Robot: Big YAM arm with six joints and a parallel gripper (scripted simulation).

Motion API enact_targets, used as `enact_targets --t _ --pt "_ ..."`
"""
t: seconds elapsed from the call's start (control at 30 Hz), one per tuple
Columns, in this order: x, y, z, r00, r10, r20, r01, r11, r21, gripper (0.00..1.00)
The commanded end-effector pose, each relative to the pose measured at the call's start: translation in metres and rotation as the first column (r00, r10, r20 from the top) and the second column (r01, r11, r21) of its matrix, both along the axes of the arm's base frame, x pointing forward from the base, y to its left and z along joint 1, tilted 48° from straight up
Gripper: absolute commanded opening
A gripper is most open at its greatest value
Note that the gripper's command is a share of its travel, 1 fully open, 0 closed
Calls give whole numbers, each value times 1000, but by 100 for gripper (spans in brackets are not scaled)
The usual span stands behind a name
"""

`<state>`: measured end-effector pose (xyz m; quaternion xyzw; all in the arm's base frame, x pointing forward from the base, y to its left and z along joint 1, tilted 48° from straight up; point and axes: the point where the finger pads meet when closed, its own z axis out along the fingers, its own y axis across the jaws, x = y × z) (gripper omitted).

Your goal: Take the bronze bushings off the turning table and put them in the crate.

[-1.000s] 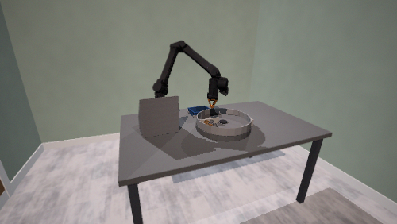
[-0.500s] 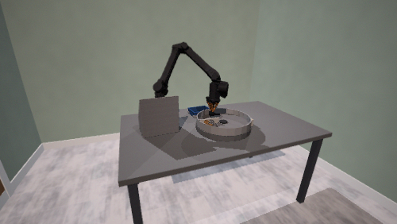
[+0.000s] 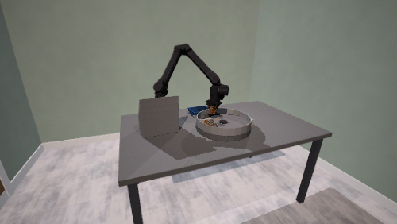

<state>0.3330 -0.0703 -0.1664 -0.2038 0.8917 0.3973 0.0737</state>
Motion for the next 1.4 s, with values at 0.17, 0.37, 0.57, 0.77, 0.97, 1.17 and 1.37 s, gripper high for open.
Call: enact_targets --t 0.17,0.37,0.57,0.77,0.97,1.17,1.37 --pt "12 5 -8 968 161 195 -160 987 -20 19" --pt "18 2 -4 945 200 260 -196 980 -41 19" --pt "20 3 -5 942 210 263 -207 978 -41 19" --pt "20 3 -5 942 209 263 -206 978 -41 19" --pt "20 3 -5 943 207 261 -204 978 -41 19" --pt "20 3 -5 943 207 261 -204 978 -41 19" --pt "20 3 -5 943 207 261 -204 978 -41 19"
